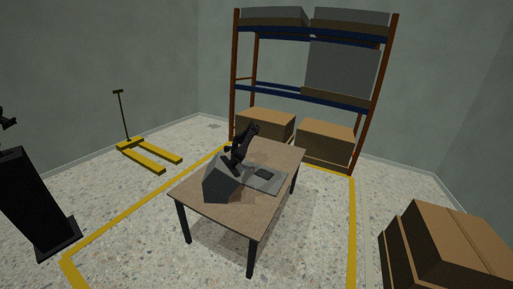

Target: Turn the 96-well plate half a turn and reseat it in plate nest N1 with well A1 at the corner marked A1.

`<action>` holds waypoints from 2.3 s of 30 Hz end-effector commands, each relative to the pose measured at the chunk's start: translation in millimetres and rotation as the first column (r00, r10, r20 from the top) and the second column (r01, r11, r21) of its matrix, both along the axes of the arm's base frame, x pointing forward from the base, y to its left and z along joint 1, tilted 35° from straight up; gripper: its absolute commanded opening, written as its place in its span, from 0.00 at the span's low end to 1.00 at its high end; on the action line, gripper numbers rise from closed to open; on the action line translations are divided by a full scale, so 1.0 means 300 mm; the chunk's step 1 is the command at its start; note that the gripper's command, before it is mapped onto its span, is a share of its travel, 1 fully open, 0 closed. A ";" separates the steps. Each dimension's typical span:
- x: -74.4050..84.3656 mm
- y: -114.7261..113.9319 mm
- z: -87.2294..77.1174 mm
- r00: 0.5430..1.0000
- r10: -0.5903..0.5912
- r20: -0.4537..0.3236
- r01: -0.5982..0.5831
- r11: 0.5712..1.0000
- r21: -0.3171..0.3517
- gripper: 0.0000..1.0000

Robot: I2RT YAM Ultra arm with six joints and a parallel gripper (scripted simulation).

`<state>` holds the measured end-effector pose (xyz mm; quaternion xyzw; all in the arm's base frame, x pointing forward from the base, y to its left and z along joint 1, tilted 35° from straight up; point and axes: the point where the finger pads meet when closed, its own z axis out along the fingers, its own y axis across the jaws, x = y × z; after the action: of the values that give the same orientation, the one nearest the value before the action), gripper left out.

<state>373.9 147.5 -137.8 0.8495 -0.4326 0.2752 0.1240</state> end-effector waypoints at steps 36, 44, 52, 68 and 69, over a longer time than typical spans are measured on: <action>0.054 -0.186 0.164 0.745 -0.625 0.234 0.524 0.765 0.375 0.00; 0.068 -0.239 0.202 0.611 -0.754 0.243 0.601 0.641 0.477 0.00; 0.088 -0.310 0.253 0.403 -0.888 0.222 0.657 0.449 0.606 0.00; 0.122 -0.434 0.343 0.004 -0.995 0.099 0.613 0.080 0.786 0.00; 0.124 -0.443 0.349 -0.025 -0.996 0.086 0.603 0.054 0.796 0.00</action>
<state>406.7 10.1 -42.8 0.2585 -0.9176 0.2810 -0.1108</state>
